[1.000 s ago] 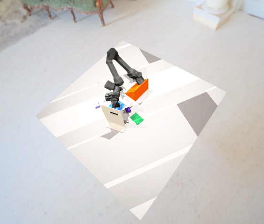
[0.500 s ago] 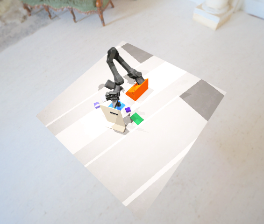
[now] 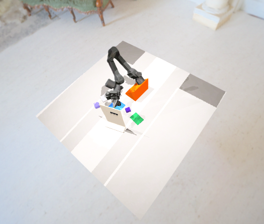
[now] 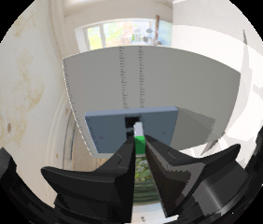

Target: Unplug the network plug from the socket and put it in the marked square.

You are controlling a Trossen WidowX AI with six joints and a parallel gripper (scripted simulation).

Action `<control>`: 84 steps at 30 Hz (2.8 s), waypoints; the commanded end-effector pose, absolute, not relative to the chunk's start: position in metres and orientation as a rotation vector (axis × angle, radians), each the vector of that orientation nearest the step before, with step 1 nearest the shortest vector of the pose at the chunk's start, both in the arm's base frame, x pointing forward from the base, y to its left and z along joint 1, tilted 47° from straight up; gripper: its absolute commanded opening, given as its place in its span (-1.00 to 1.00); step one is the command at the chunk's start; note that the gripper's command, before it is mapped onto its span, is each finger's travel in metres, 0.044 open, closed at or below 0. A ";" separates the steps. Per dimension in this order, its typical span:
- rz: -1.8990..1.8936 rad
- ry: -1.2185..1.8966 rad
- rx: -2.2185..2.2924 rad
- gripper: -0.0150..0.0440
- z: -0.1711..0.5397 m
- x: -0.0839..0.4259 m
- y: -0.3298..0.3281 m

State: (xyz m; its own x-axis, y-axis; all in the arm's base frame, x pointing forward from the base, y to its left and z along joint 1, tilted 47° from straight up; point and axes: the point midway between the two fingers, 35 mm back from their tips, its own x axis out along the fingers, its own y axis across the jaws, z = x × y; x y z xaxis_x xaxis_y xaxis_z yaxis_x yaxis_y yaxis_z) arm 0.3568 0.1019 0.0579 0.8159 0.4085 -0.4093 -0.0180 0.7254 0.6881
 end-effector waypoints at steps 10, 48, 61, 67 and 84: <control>0.254 0.583 0.731 -0.49 0.060 0.349 0.100; 0.254 0.584 0.730 -0.49 0.065 0.333 0.095; 0.254 0.584 0.730 -0.49 0.067 0.328 0.093; 0.253 0.584 0.730 -0.49 0.068 0.326 0.092; 0.253 0.584 0.730 -0.49 0.069 0.320 0.090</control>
